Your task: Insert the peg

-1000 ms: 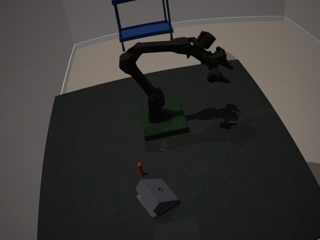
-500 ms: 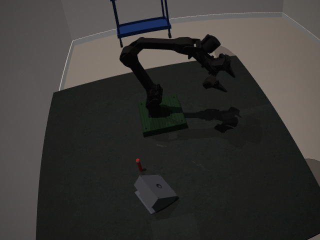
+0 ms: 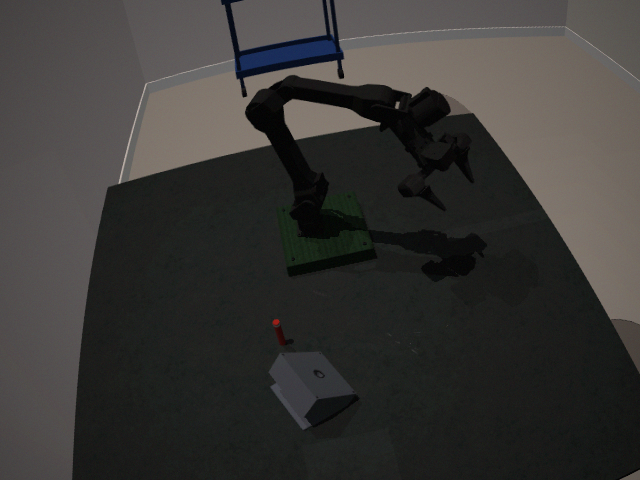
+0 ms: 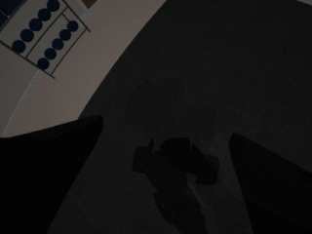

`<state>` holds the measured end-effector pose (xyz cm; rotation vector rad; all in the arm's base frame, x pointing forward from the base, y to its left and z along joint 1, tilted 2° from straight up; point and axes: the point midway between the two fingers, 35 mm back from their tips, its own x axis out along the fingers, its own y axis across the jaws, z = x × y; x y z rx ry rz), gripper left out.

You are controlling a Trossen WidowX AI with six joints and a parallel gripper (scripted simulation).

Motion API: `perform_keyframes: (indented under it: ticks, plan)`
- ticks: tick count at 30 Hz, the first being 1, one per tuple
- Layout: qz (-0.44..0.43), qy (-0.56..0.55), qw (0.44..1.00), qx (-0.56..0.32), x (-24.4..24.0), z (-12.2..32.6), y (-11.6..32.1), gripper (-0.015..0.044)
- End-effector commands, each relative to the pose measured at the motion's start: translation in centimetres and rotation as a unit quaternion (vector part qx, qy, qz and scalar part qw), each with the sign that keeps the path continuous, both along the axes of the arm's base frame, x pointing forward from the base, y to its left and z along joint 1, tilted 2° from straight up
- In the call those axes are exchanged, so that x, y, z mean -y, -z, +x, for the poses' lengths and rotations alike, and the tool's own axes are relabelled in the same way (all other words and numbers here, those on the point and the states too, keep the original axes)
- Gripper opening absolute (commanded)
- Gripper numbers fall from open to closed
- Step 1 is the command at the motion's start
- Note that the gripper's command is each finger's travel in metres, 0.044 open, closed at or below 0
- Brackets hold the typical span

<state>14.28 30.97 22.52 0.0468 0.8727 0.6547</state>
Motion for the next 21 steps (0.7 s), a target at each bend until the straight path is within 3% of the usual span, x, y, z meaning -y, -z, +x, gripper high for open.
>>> perform_keyframes:
  ticks: [1, 21]
  plan:
    - [-0.002, 0.032, 0.999, -0.017, 0.6, 1.4, 0.4, 0.044]
    - [0.005, 0.207, 0.973, -0.1, 4.9, 7.7, 2.5, 0.044]
